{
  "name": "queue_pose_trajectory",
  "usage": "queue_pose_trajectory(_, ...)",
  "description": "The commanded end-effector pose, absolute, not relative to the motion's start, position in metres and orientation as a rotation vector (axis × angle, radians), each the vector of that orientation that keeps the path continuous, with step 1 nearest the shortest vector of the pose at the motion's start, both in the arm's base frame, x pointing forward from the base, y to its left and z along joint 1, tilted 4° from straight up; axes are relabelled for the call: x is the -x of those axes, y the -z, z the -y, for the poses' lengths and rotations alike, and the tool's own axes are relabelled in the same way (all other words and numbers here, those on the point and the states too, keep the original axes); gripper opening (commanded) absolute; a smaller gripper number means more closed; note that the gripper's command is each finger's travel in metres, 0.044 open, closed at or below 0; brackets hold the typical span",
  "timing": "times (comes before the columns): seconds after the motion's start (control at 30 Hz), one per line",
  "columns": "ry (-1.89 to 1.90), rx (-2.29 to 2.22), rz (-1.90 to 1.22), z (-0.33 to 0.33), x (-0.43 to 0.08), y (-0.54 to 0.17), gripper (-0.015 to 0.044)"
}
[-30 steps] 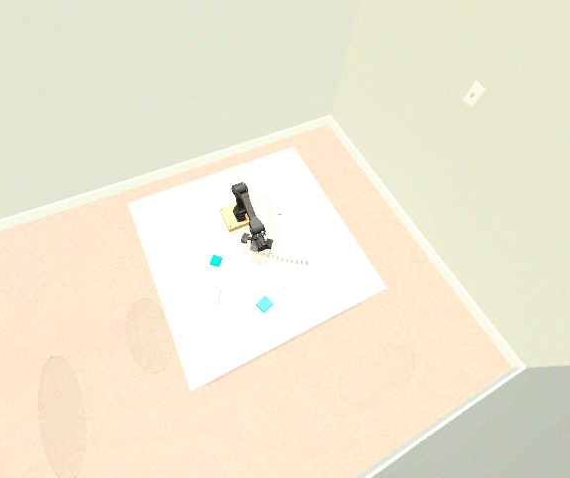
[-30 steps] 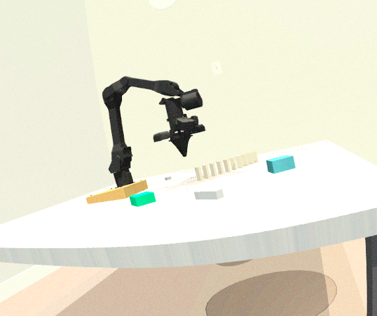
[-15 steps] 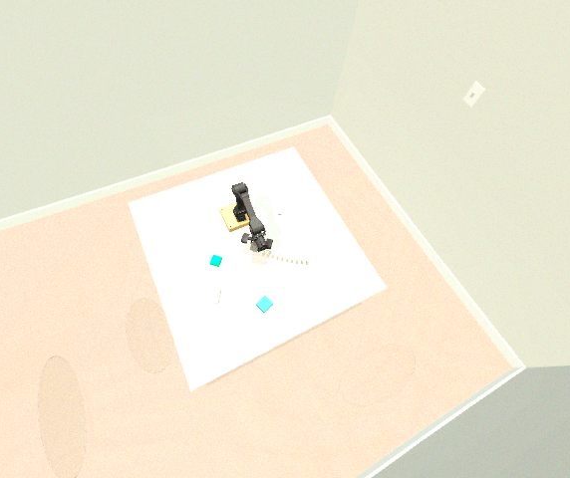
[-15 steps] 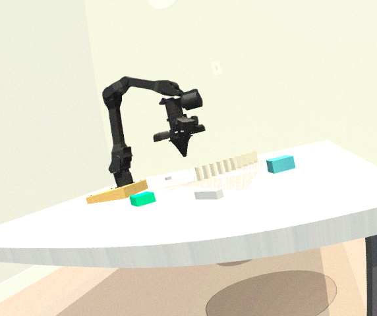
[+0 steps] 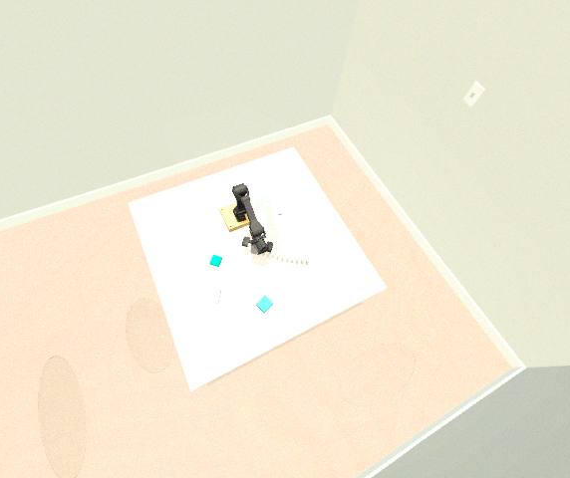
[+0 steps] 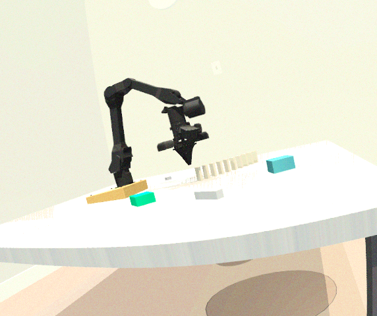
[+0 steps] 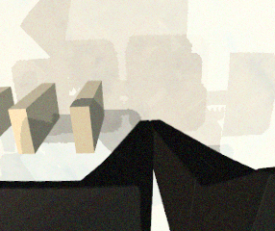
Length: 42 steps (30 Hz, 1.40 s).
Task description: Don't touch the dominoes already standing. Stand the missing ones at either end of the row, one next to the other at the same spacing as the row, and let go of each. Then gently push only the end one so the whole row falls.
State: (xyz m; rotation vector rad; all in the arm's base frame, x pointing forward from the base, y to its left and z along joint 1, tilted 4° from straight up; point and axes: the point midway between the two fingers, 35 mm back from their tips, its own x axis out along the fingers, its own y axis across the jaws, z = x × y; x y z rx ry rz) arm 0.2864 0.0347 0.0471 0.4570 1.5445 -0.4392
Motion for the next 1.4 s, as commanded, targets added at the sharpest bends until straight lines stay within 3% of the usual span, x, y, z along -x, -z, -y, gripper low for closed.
queue_pose_trajectory(0.0,0.458,-0.447,-1.577,-0.034,-0.276,-0.005,0.0)
queue_pose_trajectory(0.97,0.461,-0.455,-1.575,-0.065,-0.297,-0.001,0.0)
queue_pose_trajectory(1.1,0.383,-0.448,-1.457,-0.059,-0.321,-0.023,0.0)
queue_pose_trajectory(1.37,0.446,-0.456,-1.557,-0.08,-0.313,-0.055,0.0)
